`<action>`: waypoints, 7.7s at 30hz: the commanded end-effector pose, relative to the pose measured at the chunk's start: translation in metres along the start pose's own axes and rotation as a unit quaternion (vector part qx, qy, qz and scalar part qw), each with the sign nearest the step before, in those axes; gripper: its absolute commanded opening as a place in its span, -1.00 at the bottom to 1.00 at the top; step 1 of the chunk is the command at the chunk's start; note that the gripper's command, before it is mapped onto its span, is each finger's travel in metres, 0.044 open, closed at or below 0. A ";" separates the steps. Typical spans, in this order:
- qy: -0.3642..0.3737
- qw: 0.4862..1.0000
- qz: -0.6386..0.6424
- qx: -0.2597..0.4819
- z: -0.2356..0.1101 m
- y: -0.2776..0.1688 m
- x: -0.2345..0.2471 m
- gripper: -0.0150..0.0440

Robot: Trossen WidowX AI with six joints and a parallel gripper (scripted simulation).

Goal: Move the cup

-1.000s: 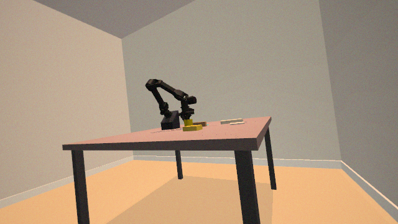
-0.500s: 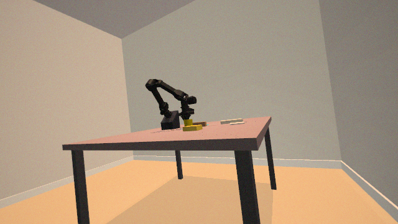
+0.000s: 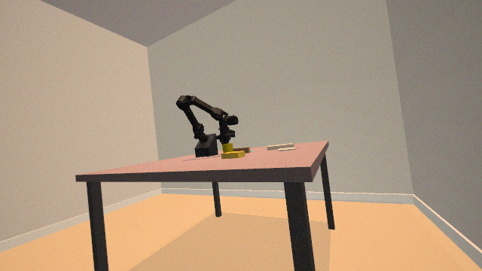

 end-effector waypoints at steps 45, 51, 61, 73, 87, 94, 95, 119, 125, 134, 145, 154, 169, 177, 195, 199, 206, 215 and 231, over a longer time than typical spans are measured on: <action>-0.001 1.000 0.000 -0.002 -0.055 0.017 0.010 -0.49; 0.000 1.000 0.000 -0.002 -0.056 0.028 0.018 -0.49; 0.000 1.000 0.001 -0.003 -0.057 0.046 0.031 -0.49; 0.000 1.000 0.001 -0.004 -0.058 0.066 0.045 -0.49; 0.001 1.000 0.001 -0.005 -0.060 0.089 0.062 -0.49; 0.001 1.000 0.002 -0.005 -0.061 0.100 0.070 -0.49; 0.001 1.000 0.002 -0.005 -0.061 0.102 0.071 -0.49; 0.001 1.000 0.002 -0.006 -0.061 0.137 0.099 -0.49; 0.001 1.000 0.002 -0.006 -0.054 0.137 0.099 -0.49; 0.001 1.000 0.002 -0.006 -0.038 0.138 0.099 -0.49; 0.001 1.000 0.002 -0.006 -0.019 0.138 0.099 -0.49; 0.000 1.000 0.002 -0.005 -0.004 0.138 0.099 -0.49; 0.001 1.000 0.005 -0.008 -0.001 0.138 0.099 -0.49; 0.001 1.000 0.005 -0.008 -0.001 0.138 0.099 -0.40; 0.001 1.000 0.005 -0.008 -0.008 0.139 0.098 0.01; 0.002 1.000 0.004 -0.008 -0.015 0.139 0.098 0.01; 0.002 1.000 0.004 -0.008 -0.027 0.139 0.099 0.01; 0.001 1.000 0.003 -0.007 -0.042 0.139 0.099 0.01; 0.000 1.000 -0.001 -0.004 -0.047 0.138 0.101 0.72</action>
Point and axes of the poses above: the point midway between the two fingers, 35 mm back from their tips, its own z axis out along the fingers, its own x axis across the jaws, y = z × x, the point moved 4 cm from there along -z, back along the fingers, and after that the axes turned 15 degrees about z, right-handed, at the moved point
